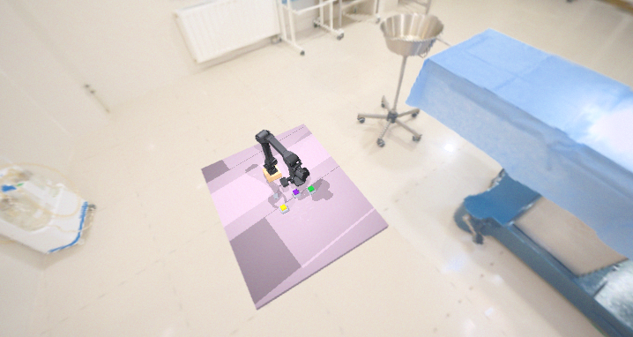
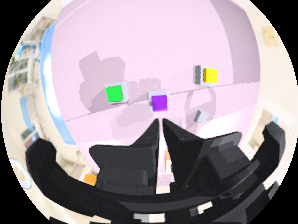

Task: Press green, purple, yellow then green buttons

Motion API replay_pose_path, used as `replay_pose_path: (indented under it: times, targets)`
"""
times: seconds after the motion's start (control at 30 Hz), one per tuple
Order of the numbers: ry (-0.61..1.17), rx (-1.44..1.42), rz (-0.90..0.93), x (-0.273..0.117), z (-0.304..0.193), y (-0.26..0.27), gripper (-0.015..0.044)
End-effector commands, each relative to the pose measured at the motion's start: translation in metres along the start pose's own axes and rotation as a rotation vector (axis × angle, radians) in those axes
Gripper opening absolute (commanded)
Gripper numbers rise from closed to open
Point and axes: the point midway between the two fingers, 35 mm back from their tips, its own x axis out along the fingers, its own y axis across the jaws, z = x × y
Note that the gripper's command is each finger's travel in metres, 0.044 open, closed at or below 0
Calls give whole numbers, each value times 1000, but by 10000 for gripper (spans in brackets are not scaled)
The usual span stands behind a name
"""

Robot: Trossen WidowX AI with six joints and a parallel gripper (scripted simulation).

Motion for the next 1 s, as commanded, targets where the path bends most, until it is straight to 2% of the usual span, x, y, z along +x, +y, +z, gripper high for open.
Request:
replay_pose_path:
  times: [0.0, 0.1, 0.23, 0.97]
  targets:
    - [-4, -21, 2, 0, -8, -9, 20]
    - [-4, -21, 2, 11, -7, -9, 20]
    - [-4, -21, 2, 60, -7, -9, 20]
    - [-4, -21, 2, 86, -7, -9, 20]
